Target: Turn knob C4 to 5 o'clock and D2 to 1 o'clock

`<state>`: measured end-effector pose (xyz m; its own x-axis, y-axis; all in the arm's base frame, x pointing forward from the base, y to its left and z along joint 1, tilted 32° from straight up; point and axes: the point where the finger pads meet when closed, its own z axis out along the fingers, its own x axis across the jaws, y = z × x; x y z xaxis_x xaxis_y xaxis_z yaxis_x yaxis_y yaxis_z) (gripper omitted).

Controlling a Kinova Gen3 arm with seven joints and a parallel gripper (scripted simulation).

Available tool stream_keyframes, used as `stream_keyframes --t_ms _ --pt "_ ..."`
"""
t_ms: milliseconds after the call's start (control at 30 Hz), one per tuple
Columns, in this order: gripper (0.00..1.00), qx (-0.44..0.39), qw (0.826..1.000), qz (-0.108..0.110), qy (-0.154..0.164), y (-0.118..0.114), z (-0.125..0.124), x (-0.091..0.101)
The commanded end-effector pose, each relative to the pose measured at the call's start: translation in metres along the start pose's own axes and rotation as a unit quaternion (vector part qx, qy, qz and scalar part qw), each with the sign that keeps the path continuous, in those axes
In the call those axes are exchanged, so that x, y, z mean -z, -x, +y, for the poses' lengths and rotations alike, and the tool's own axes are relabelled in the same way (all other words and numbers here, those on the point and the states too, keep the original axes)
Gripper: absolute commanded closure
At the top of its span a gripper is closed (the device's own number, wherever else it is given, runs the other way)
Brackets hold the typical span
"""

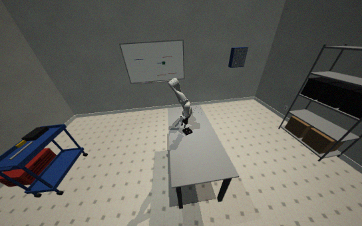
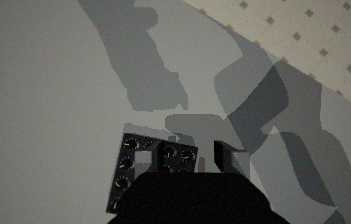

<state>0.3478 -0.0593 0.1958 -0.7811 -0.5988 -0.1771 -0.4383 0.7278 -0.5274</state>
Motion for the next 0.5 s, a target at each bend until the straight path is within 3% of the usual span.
stream_keyframes --t_ms 0,467 --pt "0.0 0.002 1.0 0.0 0.001 0.0005 0.0022 -0.0005" --pt "0.0 -0.009 1.0 -0.008 0.004 0.0051 0.0095 -0.002"
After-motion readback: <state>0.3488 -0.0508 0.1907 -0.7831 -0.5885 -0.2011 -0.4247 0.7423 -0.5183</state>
